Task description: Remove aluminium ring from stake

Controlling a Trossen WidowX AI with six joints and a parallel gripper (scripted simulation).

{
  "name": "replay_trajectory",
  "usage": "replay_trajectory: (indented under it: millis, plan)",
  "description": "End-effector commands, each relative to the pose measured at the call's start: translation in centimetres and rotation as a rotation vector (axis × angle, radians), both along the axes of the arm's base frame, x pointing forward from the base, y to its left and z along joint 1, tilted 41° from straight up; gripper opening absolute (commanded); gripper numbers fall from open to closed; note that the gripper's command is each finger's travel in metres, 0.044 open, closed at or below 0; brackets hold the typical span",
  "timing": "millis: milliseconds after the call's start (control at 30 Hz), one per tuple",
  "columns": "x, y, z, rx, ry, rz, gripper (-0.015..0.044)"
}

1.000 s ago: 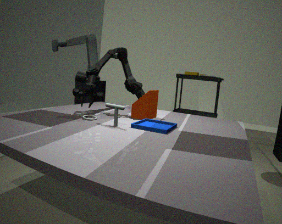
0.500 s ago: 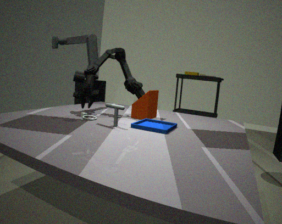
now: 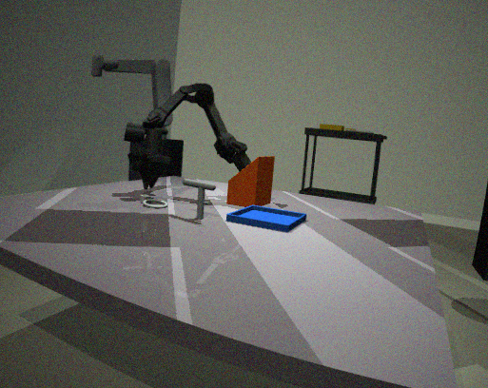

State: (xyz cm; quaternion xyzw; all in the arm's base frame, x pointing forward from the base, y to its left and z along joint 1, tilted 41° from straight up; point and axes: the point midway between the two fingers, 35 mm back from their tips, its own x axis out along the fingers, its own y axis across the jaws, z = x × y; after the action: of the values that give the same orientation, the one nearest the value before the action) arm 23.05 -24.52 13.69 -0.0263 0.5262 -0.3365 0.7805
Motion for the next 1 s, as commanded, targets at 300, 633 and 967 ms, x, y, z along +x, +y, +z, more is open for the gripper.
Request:
replay_trajectory:
  millis: [300, 633, 967]
  plan:
    - [0.27, -0.23, 0.03, 0.048, -0.161, -0.399, 0.02]
    - [0.43, -0.26, 0.2, 0.051, -0.309, -0.704, 0.02]
    - [0.65, -0.26, 0.49, 0.028, -0.479, -0.993, 0.02]
